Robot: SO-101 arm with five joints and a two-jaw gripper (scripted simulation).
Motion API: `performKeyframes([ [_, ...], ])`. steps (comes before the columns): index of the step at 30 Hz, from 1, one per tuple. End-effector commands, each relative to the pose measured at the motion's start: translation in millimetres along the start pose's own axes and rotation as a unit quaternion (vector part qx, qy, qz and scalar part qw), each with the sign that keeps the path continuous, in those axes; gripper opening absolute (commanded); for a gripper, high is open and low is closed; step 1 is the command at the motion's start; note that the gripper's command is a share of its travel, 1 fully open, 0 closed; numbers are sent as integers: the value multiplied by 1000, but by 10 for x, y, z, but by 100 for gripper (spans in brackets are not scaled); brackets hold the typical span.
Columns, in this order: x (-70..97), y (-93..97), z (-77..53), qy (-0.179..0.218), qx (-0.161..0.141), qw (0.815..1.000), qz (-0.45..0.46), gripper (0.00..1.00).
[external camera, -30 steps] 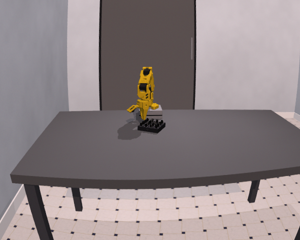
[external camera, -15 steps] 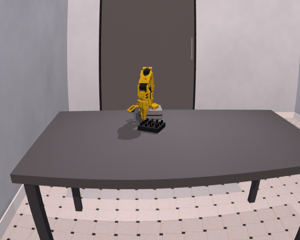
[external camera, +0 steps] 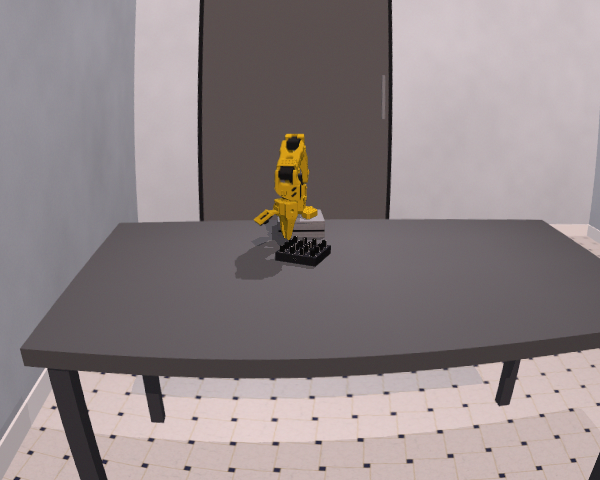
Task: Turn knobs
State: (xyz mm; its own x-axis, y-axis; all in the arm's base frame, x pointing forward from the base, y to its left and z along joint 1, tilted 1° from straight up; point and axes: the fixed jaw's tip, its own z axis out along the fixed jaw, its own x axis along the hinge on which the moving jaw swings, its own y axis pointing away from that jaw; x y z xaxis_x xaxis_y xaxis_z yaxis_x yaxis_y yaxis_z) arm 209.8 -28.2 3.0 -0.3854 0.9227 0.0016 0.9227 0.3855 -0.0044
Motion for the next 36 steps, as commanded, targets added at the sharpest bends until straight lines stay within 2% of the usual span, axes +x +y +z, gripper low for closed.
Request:
performKeyframes([
  [1,-14,-8,-1,2,2,1000,2,10],
  [22,-16,-9,204,2,2,1000,2,10],
  [36,-14,-15,232,2,2,1000,2,10],
])
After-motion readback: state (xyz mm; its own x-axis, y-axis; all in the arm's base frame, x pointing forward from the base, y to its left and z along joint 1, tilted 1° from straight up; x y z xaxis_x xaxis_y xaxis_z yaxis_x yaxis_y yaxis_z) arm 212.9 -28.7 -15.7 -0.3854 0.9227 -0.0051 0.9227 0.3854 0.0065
